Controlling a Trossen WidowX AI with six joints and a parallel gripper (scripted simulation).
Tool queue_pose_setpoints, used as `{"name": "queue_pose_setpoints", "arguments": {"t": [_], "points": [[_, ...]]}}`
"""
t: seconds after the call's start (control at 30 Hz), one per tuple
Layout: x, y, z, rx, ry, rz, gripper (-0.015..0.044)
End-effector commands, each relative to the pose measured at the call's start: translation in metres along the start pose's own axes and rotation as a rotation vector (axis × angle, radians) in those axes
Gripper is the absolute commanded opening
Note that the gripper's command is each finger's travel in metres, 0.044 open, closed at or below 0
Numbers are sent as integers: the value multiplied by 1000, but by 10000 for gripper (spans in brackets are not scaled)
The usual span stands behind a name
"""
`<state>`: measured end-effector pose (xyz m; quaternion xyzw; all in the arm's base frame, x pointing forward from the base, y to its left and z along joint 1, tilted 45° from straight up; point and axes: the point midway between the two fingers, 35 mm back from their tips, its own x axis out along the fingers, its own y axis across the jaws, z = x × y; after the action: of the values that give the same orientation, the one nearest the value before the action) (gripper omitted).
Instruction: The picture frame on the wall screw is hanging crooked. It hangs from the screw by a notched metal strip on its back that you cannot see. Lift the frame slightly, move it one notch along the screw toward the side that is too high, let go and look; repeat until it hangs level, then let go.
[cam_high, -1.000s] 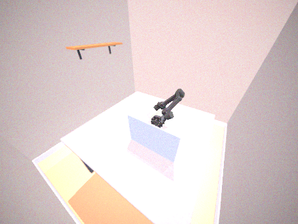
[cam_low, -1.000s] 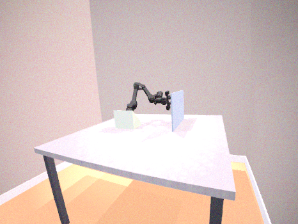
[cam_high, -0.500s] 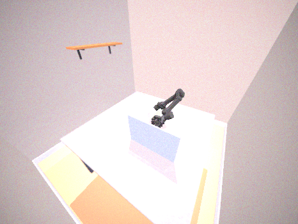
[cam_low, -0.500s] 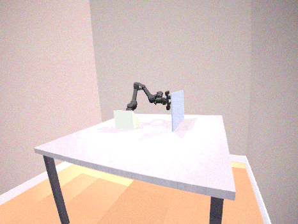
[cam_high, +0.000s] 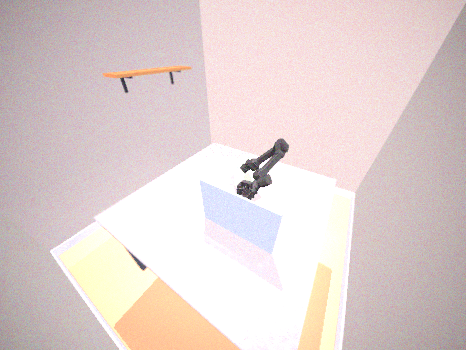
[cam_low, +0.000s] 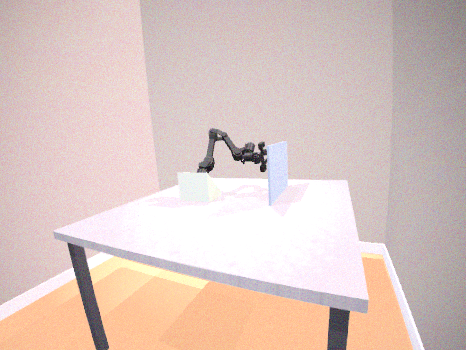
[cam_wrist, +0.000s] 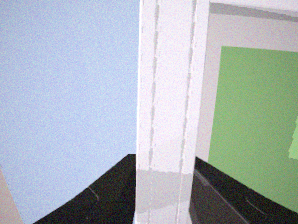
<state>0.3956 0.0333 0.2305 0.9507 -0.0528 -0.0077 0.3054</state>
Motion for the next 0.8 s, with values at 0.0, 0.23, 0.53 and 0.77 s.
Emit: {"name": "queue_pose_setpoints", "arguments": {"t": [0.0,0.23,0.53,0.77], "points": [[0,2,-1,-1,-1,13,0],[0,0,-1,0,-1,13,0],[0,-3,-1,0,-1,13,0],[0,-5,-1,2,1,5,0]]}}
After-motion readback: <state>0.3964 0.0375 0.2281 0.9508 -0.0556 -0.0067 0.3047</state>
